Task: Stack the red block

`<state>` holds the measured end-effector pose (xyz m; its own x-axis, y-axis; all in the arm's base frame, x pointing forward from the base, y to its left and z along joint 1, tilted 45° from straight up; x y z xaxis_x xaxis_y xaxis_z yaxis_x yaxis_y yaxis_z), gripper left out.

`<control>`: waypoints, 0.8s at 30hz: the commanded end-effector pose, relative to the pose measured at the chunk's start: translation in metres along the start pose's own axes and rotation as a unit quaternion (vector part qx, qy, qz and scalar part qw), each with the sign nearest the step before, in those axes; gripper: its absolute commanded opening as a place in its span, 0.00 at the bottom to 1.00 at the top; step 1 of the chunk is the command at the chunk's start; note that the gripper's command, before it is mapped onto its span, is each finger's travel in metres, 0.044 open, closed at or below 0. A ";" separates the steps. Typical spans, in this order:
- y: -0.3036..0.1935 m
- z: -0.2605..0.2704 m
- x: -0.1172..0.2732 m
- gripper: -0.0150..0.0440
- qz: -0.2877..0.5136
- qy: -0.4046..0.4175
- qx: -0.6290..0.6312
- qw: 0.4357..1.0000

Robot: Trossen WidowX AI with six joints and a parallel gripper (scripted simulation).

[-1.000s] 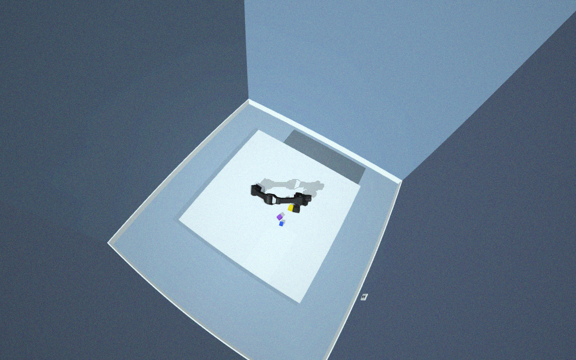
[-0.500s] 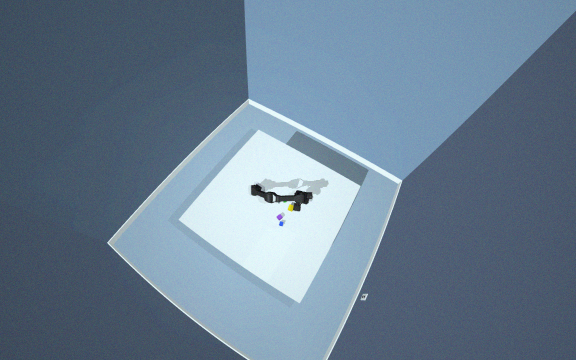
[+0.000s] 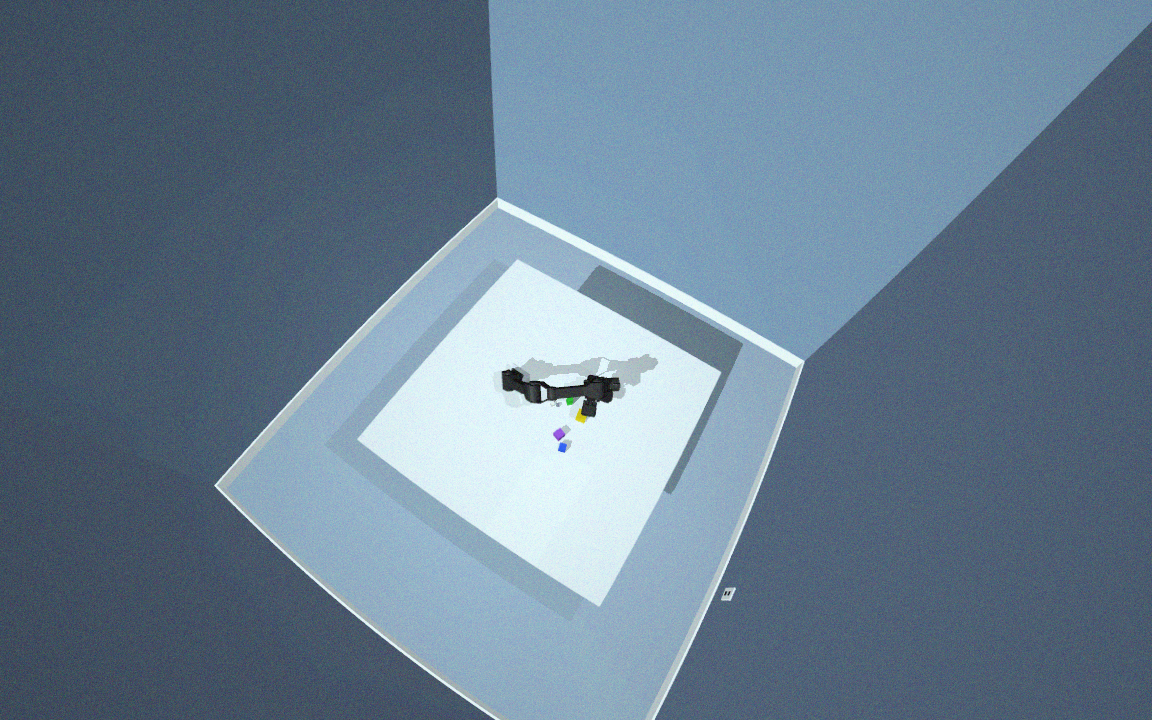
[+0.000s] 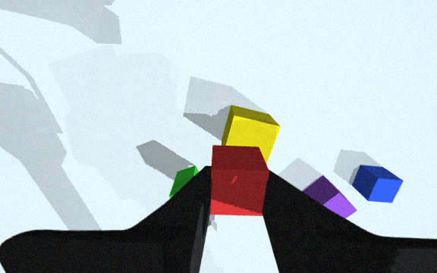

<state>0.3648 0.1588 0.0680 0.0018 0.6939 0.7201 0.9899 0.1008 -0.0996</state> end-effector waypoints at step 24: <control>-0.094 0.020 -0.005 0.25 0.004 0.001 -0.001 1.000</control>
<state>0.2808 0.1611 0.0619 0.0063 0.6950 0.7189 0.9894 0.0999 -0.1052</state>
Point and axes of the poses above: the point midway between the two fingers, 35 mm back from their tips, its own x axis back along the fingers, its own z axis across the jaws, y = z × x, the point moved 7 cm from there along x, back along the fingers, and after that the axes turned 15 degrees about -x, right-handed, at the moved point
